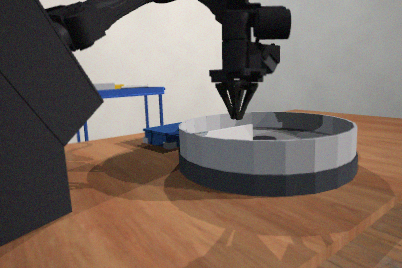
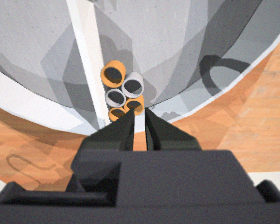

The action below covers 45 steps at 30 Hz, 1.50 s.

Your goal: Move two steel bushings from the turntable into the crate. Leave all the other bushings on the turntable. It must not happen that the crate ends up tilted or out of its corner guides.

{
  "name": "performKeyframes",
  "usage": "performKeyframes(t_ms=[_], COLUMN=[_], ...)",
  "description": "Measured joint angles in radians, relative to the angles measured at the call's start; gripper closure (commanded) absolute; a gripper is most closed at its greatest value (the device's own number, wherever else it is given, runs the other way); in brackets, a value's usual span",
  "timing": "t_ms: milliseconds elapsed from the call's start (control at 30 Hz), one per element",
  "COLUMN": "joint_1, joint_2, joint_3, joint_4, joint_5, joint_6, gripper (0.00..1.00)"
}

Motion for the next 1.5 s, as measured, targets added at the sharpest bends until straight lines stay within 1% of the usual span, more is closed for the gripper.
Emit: performKeyframes(t_ms=[300,1500], joint_1=[0.000,0.000], joint_2=[0.007,0.007], joint_3=[0.022,0.022], joint_4=[-0.005,-0.007], joint_5=[0.000,0.000], joint_6=[0.000,-0.001], gripper=[0.87,0.87])
